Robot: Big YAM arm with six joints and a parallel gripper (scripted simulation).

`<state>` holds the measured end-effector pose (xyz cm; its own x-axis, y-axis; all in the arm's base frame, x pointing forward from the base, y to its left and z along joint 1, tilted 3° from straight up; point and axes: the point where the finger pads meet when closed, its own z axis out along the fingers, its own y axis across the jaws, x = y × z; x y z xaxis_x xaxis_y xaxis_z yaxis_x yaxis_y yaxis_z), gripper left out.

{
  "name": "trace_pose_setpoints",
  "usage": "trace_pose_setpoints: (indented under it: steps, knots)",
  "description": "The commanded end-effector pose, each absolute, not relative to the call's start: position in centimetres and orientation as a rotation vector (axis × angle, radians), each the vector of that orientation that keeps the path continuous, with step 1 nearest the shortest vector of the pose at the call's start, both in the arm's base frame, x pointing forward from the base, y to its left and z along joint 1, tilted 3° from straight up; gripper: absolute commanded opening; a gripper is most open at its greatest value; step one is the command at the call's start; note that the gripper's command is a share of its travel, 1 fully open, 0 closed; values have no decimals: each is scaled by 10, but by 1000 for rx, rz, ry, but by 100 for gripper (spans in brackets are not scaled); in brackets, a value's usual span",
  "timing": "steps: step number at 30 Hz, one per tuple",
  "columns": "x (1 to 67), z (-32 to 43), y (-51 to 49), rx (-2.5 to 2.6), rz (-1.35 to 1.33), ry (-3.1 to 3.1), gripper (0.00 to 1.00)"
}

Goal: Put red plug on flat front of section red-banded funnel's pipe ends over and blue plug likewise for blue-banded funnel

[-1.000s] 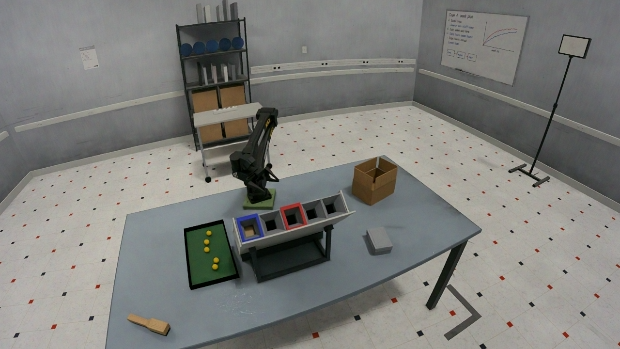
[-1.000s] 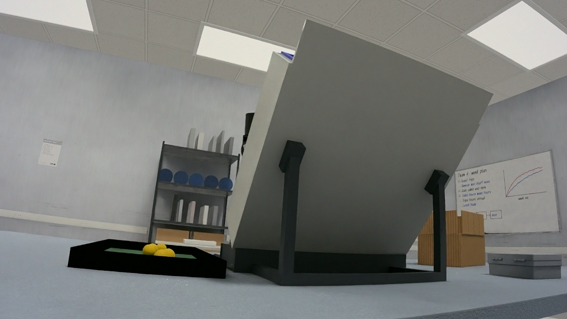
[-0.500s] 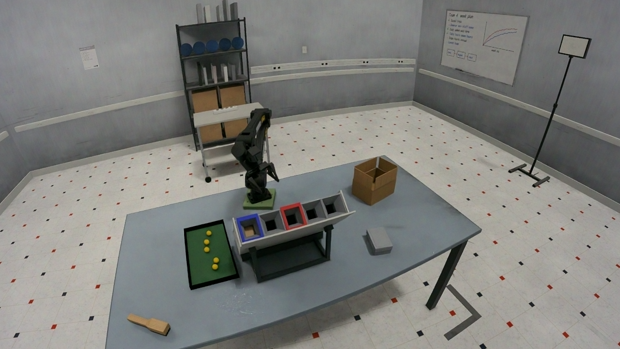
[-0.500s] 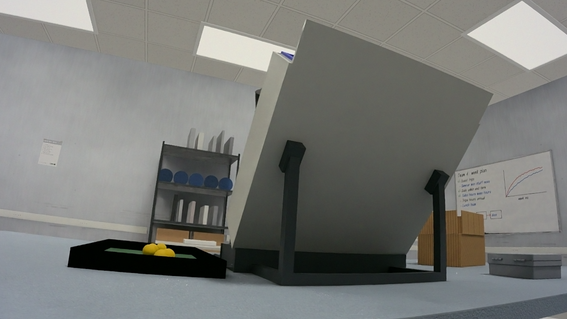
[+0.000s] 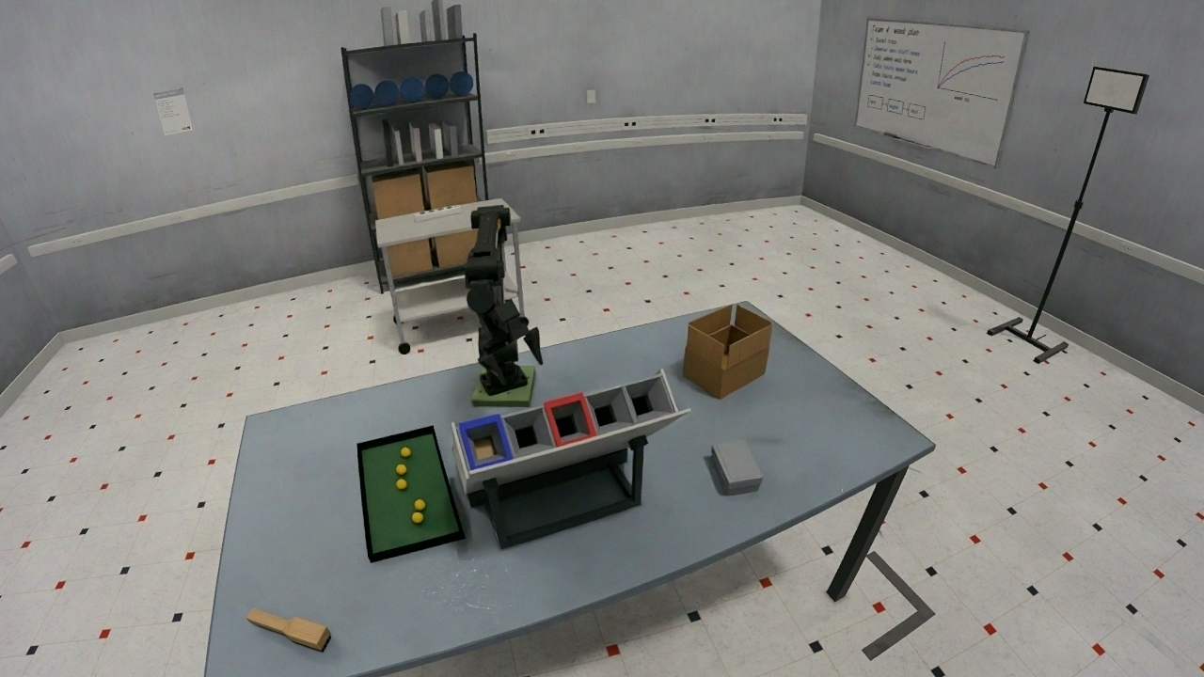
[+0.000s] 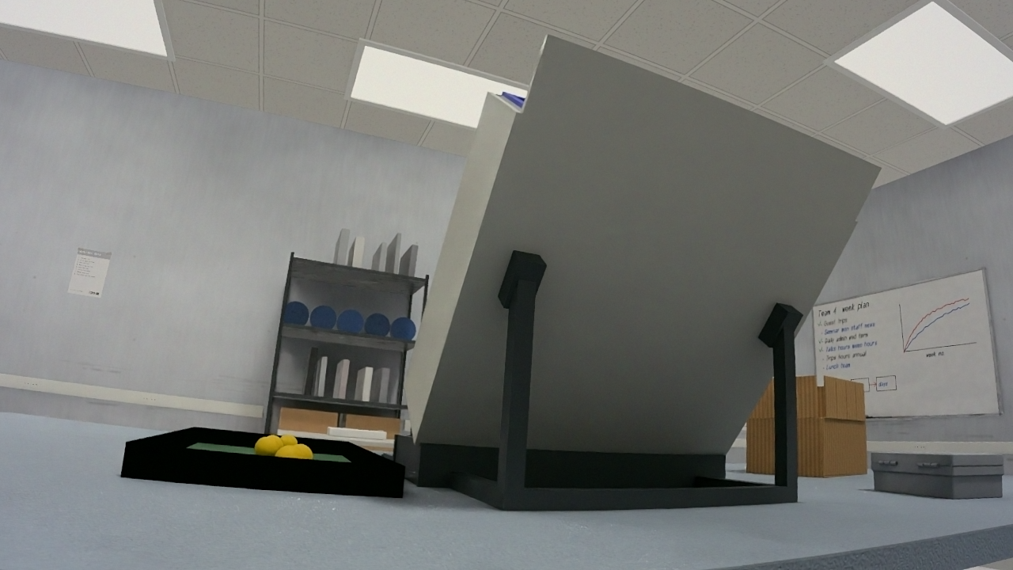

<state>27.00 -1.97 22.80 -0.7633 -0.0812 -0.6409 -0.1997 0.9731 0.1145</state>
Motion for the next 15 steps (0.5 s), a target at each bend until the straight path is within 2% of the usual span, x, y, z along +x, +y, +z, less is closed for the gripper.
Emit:
trace_pose_setpoints:
  steps: [1, 15]
  knots:
    - [280, 258, -18, -166, 213, 2475, 100]
    - [275, 238, -19, -52, 83, 2819, 100]
